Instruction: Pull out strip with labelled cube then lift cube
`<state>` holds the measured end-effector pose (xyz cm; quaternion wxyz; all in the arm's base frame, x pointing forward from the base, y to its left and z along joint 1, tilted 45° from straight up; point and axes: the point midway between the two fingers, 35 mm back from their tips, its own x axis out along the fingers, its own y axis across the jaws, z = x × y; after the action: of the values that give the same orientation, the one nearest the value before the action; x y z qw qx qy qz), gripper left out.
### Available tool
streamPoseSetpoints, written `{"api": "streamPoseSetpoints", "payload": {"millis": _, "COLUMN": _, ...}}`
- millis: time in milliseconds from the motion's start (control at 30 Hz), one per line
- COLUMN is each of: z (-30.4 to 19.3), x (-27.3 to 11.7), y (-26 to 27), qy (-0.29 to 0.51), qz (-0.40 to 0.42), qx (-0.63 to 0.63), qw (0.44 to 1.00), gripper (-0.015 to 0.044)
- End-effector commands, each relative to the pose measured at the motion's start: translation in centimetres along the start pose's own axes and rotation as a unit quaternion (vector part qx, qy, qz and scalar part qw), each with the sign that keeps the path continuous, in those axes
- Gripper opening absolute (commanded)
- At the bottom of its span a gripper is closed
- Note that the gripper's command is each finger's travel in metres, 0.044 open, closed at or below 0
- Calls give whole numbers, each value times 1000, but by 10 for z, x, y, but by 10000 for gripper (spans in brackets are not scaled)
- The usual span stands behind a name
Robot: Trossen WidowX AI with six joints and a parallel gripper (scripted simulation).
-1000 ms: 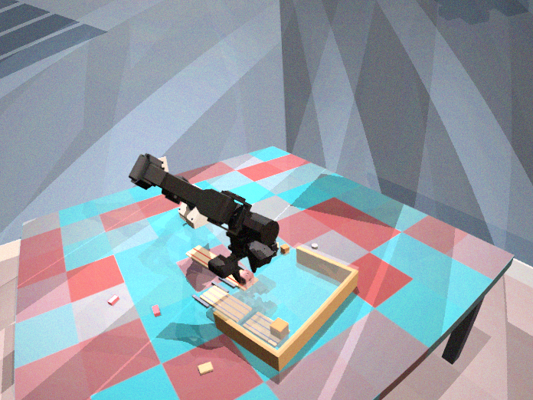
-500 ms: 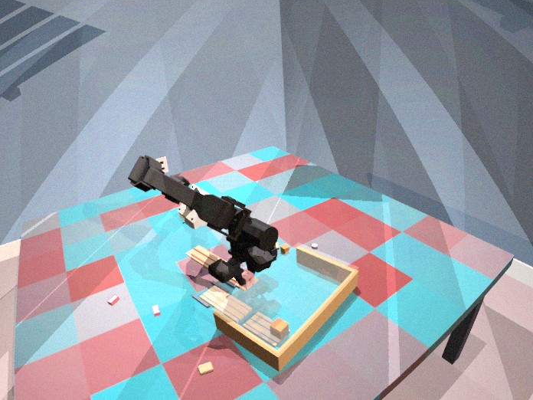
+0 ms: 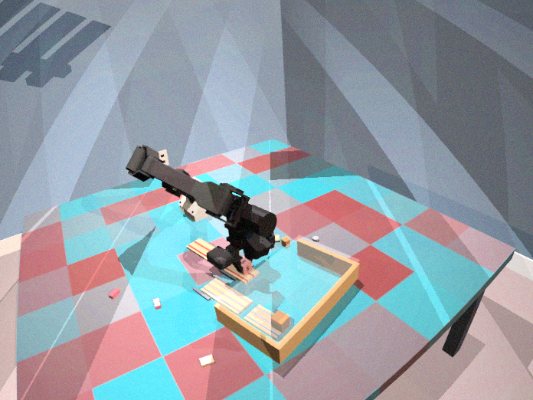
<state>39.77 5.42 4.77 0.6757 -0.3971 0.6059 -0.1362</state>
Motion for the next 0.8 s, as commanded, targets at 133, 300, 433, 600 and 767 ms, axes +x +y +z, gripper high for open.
{"api": "streamPoseSetpoints", "payload": {"millis": 133, "z": -33, "x": -27, "y": 13, "qy": -3, "qz": 0, "qx": -6, "qw": 1000, "gripper": 0}}
{"api": "streamPoseSetpoints", "payload": {"millis": 300, "z": -44, "x": -34, "y": 16, "qy": -2, "qz": 0, "qx": -7, "qw": 1000, "gripper": 0}}
{"api": "streamPoseSetpoints", "payload": {"millis": 433, "z": -53, "x": -34, "y": 19, "qy": -2, "qz": 0, "qx": -7, "qw": 1000, "gripper": 0}}
{"api": "streamPoseSetpoints", "payload": {"millis": 600, "z": -71, "x": -34, "y": 24, "qy": -2, "qz": 0, "qx": -8, "qw": 1000, "gripper": 0}}
{"api": "streamPoseSetpoints", "payload": {"millis": 767, "z": -90, "x": -34, "y": 30, "qy": -2, "qz": 0, "qx": -8, "qw": 1000, "gripper": 0}}
